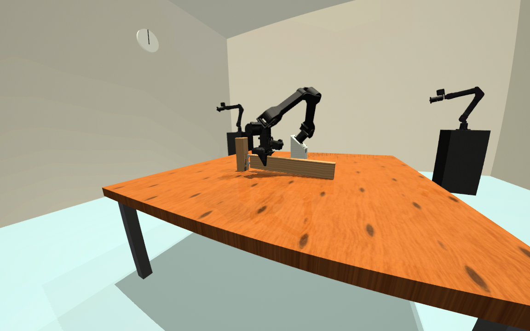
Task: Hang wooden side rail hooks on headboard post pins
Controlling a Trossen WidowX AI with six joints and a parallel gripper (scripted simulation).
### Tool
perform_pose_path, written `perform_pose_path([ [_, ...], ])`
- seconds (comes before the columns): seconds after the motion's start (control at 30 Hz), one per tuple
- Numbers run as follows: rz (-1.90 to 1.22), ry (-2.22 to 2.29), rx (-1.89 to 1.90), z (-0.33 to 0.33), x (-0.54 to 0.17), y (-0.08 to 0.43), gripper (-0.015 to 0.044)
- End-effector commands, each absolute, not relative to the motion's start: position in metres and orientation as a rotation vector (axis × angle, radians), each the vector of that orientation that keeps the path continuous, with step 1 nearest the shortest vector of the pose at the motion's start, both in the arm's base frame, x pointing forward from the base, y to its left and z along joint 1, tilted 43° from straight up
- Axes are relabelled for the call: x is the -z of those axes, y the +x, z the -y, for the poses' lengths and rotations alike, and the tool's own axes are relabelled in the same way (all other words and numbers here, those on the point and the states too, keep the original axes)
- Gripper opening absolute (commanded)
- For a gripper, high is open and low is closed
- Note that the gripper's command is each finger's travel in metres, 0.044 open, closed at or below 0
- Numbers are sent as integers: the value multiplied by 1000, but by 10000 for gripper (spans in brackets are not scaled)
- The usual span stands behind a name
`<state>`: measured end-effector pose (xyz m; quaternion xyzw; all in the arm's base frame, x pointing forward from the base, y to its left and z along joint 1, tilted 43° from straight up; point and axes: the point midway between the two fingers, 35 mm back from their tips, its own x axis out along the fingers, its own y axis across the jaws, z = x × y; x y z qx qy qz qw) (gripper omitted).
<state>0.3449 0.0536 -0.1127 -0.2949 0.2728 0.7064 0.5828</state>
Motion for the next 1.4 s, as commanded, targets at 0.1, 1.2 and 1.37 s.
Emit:
perform_pose_path([
  [0.1, -638, -690, -1640, -49, 112, 347, 0],
  [1.2, -638, -690, -1640, -48, 116, 346, 0],
  [1.37, -638, -690, -1640, -47, 116, 346, 0],
])
